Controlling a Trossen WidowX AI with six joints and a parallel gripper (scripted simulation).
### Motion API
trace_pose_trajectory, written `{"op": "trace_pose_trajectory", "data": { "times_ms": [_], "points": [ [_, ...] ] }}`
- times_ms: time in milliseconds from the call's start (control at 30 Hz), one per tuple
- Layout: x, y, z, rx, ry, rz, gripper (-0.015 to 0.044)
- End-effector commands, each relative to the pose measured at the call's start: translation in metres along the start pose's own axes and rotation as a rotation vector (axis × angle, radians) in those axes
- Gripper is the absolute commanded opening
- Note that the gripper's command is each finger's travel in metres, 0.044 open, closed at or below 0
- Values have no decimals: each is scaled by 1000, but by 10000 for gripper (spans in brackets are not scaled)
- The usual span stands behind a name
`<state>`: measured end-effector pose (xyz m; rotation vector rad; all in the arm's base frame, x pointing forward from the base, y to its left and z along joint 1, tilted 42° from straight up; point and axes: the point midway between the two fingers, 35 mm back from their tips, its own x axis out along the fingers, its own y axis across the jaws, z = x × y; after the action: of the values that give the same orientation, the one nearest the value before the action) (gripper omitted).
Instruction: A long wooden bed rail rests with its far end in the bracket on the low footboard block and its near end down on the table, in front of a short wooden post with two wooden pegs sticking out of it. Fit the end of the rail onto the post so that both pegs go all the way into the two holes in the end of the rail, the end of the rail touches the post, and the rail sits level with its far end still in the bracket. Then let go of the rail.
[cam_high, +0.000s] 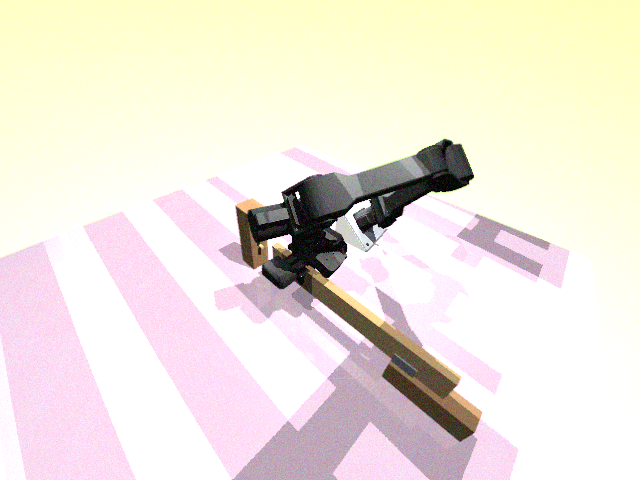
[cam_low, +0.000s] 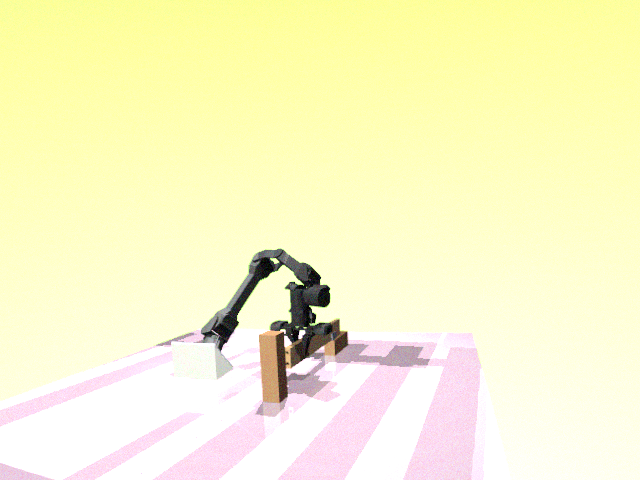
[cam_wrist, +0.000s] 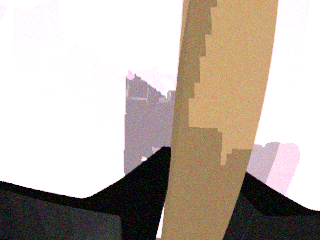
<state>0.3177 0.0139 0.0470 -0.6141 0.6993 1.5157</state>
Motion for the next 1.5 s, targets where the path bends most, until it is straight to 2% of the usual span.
{"op": "trace_pose_trajectory", "data": {
  "times_ms": [0, 1467],
  "points": [
    [-3, 0, 1, 1, 4, -10, 0],
    [-5, -2, 1, 1, 4, -10, 0]
  ]
}}
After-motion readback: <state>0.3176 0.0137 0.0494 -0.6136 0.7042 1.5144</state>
